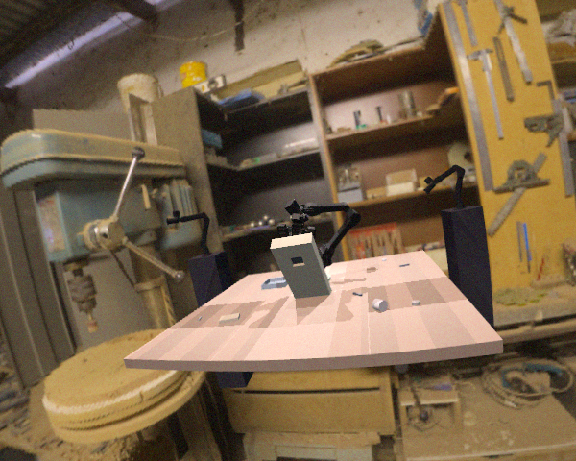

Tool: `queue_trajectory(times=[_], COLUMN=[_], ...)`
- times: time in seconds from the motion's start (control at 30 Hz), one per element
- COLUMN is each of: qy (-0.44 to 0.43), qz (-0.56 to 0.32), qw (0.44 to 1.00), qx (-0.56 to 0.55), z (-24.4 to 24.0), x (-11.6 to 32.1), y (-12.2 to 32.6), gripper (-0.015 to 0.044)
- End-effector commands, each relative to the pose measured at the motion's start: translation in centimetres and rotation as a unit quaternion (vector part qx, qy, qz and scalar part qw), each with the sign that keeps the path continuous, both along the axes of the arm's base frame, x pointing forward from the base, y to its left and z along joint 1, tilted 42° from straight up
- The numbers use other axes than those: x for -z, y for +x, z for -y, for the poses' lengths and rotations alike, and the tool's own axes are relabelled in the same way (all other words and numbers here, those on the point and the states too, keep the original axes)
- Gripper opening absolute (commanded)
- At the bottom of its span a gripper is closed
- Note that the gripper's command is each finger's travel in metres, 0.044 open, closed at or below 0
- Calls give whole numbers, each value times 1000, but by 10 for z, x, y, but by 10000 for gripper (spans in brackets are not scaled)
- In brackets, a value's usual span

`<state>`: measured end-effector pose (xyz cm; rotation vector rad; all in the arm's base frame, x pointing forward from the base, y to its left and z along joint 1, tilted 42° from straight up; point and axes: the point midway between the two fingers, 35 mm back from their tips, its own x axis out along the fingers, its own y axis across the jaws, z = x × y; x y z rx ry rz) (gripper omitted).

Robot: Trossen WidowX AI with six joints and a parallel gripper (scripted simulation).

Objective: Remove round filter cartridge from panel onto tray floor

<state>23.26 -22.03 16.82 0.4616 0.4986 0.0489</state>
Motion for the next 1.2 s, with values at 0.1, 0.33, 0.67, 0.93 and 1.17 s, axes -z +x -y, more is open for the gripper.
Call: queue_trajectory(times=[0.1, 0.33, 0.67, 0.93, 1.17], qy=[64, 64, 62, 62, 62], qz=[20, 19, 16, 16, 18], qw=[998, 998, 998, 998, 998], qx=[-18, -18, -19, -19, -19], z=[-22, -22, -24, -27, -30], x=[-17, -16, -8, -3, 0], y=[11, 13, 28, 39, 49], gripper=[107, 107, 107, 107, 107])
